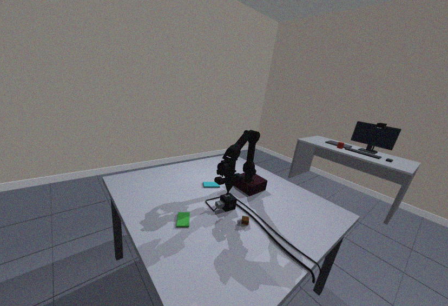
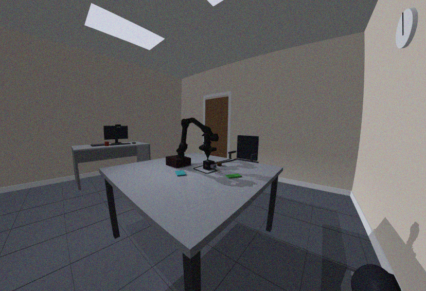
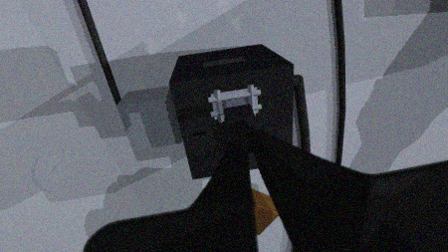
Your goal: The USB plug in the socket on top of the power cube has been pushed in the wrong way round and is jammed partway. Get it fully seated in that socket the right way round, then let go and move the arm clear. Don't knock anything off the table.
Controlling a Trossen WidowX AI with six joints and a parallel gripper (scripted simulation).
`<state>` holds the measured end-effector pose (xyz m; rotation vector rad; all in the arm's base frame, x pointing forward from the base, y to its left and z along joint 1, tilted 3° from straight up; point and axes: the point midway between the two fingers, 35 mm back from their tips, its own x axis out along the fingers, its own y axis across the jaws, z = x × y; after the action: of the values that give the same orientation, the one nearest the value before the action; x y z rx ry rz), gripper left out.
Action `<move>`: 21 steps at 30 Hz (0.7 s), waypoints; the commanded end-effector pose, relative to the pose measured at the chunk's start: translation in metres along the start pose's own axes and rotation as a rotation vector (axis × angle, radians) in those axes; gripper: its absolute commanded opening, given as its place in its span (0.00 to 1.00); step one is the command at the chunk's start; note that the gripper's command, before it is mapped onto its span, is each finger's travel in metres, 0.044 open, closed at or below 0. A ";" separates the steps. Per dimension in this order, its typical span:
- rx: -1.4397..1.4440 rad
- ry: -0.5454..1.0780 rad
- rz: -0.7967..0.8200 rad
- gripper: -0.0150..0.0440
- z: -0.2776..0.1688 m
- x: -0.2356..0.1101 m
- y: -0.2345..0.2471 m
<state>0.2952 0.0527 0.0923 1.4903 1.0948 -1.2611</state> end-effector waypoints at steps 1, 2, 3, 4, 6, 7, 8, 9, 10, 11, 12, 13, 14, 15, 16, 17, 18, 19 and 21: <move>0.004 0.002 -0.001 0.25 0.000 0.001 0.000; 0.004 0.002 -0.001 0.25 0.000 0.001 0.000; 0.004 0.002 -0.001 0.25 0.000 0.001 0.000; 0.004 0.002 -0.001 0.25 0.000 0.001 0.000; 0.004 0.002 -0.001 0.25 0.000 0.001 0.000; 0.004 0.002 -0.001 0.25 0.000 0.002 0.000; 0.004 0.002 -0.001 0.25 0.000 0.002 0.000; 0.004 0.002 -0.001 0.25 0.000 0.002 0.000; 0.004 0.002 -0.001 0.25 0.000 0.002 0.000; 0.004 0.002 -0.001 0.25 0.000 0.002 0.000; 0.004 0.002 -0.001 0.25 0.000 0.002 0.000; 0.004 0.002 -0.001 0.25 0.000 0.002 0.000; 0.004 0.002 -0.001 0.25 0.000 0.002 0.000; 0.004 0.002 -0.001 0.25 0.000 0.003 0.000; 0.004 0.002 -0.001 0.25 0.000 0.003 0.000; 0.004 0.002 -0.001 0.25 0.000 0.003 0.000; 0.004 0.002 -0.001 0.25 0.000 0.003 0.000; 0.004 0.002 -0.001 0.25 0.000 0.003 0.000; 0.004 0.002 -0.001 0.25 0.000 0.003 0.000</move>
<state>0.2953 0.0527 0.0898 1.4901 1.0950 -1.2616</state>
